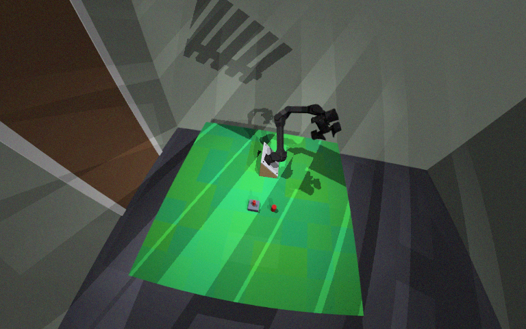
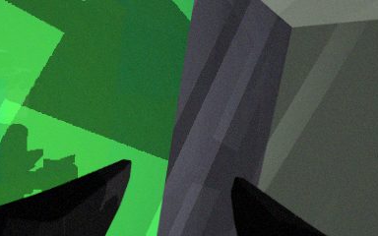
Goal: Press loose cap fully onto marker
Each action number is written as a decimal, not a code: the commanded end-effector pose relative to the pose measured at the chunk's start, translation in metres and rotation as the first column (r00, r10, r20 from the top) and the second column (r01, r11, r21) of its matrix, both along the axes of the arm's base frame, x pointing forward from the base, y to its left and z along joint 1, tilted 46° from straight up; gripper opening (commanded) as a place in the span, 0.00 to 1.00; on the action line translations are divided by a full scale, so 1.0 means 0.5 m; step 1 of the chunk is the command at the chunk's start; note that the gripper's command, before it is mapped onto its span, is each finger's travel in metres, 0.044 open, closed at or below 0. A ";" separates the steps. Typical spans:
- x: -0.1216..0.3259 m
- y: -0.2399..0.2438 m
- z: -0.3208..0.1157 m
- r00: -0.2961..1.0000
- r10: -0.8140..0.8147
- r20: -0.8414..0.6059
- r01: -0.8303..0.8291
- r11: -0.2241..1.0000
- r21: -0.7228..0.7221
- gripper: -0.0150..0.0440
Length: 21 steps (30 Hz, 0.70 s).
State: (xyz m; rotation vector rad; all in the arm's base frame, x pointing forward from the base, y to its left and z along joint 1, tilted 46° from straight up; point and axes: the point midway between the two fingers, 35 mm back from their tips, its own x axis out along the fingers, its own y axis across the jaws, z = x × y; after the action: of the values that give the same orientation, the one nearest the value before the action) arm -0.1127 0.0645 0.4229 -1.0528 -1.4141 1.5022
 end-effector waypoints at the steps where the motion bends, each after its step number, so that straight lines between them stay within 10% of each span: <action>1: 0.054 0.056 0.002 0.996 -0.087 -0.037 0.085 0.995 -0.057 0.69; 21: 0.476 0.269 -0.180 0.668 -0.632 -0.392 0.311 0.716 -0.624 0.69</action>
State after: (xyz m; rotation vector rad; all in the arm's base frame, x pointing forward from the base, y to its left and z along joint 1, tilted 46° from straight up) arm 0.1056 0.1965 0.3464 -1.0445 -0.3259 1.6182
